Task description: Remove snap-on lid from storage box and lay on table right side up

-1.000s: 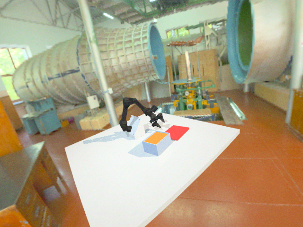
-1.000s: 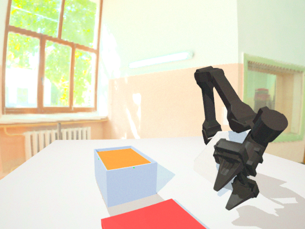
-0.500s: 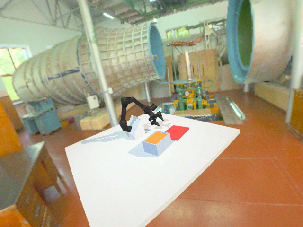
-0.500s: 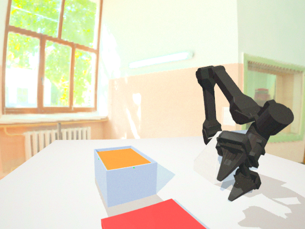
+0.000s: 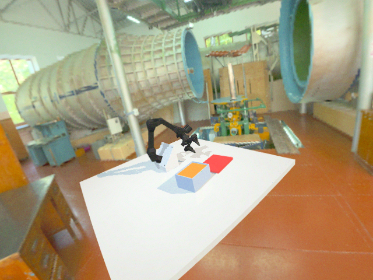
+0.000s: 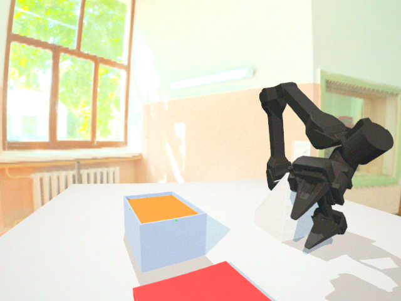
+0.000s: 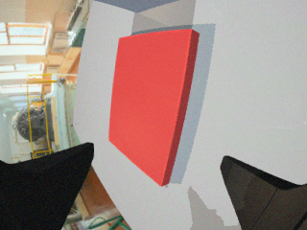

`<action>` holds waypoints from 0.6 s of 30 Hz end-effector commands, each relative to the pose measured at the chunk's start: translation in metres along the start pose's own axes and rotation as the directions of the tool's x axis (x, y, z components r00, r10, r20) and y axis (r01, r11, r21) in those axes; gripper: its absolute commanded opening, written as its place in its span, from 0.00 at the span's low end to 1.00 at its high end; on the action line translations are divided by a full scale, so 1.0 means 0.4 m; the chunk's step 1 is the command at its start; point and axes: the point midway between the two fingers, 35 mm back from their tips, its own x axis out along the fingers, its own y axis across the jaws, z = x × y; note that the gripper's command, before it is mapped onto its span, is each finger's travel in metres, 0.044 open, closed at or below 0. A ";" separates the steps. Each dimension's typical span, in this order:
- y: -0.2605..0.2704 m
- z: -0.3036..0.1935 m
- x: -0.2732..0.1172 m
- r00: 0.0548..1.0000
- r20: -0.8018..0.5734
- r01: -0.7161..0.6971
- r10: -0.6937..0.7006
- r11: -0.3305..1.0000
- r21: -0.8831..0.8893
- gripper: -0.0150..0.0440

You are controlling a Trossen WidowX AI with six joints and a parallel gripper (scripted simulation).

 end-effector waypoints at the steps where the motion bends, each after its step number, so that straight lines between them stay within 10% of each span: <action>1: 0.016 -0.005 -0.020 1.000 -0.008 0.001 -0.001 1.000 0.010 1.00; 18: 0.035 0.000 -0.060 1.000 -0.009 0.001 -0.001 1.000 0.009 1.00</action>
